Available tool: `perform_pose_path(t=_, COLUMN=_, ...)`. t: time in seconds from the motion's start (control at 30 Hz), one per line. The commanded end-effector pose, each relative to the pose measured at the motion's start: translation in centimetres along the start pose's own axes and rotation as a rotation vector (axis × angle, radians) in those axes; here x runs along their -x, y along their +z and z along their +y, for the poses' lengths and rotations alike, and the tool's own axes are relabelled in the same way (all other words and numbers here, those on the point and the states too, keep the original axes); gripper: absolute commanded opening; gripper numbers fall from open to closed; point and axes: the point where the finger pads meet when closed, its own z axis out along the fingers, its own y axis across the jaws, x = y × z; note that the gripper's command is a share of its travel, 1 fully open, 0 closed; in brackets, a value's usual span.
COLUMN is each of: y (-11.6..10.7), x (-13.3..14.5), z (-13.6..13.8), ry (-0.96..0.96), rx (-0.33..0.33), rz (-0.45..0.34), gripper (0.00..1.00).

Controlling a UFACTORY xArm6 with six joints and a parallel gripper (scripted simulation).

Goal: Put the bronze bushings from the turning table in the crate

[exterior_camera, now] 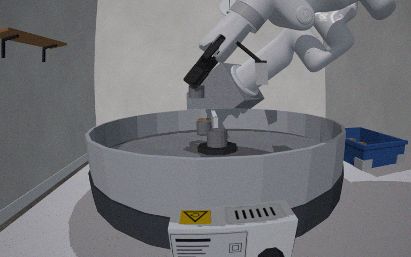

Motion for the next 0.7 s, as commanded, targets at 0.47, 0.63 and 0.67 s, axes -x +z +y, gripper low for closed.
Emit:
perform_pose_path(t=0.47, y=-3.3, x=-4.1, z=11.1, ry=0.004, rx=-0.017, rz=-0.005, gripper=0.00)
perform_pose_path(t=0.63, y=-3.4, x=-4.2, z=11.5, ry=0.004, rx=-0.017, rz=-0.005, gripper=0.00)
perform_pose_path(t=0.67, y=-3.4, x=-4.2, z=11.5, ry=0.004, rx=-0.017, rz=-0.005, gripper=0.00)
